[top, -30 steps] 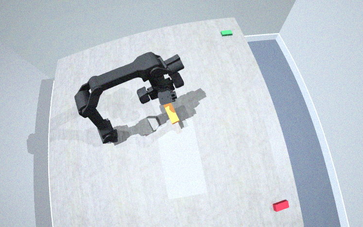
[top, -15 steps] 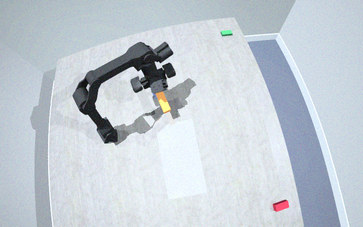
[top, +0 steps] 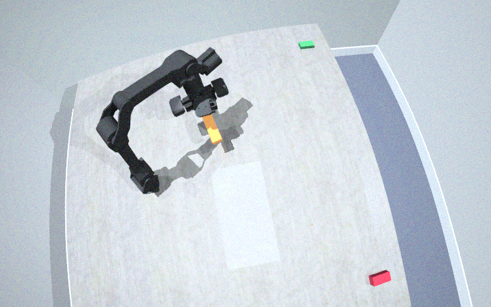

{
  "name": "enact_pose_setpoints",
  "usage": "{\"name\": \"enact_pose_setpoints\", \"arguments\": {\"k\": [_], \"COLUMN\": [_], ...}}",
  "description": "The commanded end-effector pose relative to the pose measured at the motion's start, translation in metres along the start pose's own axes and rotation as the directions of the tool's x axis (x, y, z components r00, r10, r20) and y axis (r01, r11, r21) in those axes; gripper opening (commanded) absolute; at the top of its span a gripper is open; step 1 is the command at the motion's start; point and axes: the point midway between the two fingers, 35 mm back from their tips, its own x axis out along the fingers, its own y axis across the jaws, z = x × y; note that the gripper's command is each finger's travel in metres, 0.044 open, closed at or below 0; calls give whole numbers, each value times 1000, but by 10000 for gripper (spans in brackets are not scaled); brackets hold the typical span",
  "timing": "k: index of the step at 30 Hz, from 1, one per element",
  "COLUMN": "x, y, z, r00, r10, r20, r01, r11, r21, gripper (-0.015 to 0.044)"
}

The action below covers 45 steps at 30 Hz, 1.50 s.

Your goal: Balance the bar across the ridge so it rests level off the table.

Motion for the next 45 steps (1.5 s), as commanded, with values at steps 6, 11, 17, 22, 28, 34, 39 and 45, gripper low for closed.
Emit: {"name": "enact_pose_setpoints", "arguments": {"k": [6,11,17,22,28,34,39,45], "x": [13,22,32,40,42,41,42,42], "y": [-1,-1,-1,-1,-1,-1,-1,-1], "z": [-3,-2,-2,-1,-1,-1,-1,-1], "r00": [1000,1000,1000,1000,1000,1000,1000,1000], "r10": [-1,-1,-1,-1,-1,-1,-1,-1], "r20": [1,1,1,1,1,1,1,1], "r01": [1,1,1,1,1,1,1,1], "r11": [1000,1000,1000,1000,1000,1000,1000,1000], "r21": [5,5,5,5,5,5,5,5], "gripper": [0,0,0,0,0,0,0,0]}}
